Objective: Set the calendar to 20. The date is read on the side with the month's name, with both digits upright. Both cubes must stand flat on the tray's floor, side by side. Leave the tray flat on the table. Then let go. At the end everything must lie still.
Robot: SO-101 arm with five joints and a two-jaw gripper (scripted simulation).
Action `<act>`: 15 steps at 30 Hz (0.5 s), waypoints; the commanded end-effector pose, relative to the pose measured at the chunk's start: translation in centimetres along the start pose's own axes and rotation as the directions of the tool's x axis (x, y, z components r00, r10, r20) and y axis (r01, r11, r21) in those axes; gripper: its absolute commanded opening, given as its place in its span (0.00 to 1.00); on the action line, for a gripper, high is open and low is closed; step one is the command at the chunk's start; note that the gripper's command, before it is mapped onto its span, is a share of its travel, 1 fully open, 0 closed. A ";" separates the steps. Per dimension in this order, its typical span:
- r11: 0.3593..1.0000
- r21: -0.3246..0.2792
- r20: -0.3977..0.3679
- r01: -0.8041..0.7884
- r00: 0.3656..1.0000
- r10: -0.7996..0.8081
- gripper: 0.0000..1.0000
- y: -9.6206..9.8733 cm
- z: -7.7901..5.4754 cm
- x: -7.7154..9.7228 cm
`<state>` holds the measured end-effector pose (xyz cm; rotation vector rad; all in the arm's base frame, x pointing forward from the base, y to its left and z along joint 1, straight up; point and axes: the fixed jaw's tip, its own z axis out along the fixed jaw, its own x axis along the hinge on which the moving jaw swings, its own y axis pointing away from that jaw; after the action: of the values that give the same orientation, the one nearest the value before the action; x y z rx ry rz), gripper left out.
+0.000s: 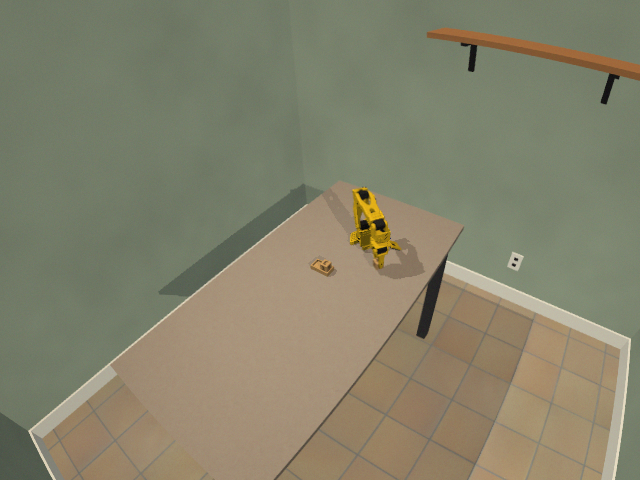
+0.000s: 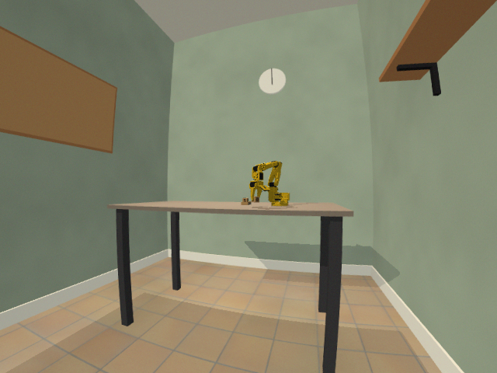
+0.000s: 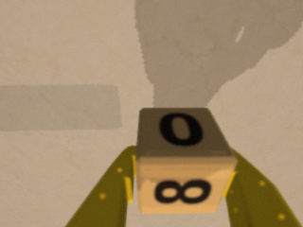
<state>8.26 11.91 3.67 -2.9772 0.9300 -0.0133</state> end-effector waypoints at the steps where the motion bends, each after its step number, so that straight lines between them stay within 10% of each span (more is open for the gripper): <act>1: 1.000 0.022 0.002 0.001 1.000 -0.001 0.00 -0.3 -0.1 -0.2; 15: 1.000 0.022 0.002 0.001 1.000 -0.001 0.00 -0.3 0.5 -0.2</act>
<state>8.25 11.89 3.15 -2.9793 0.9306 -0.0122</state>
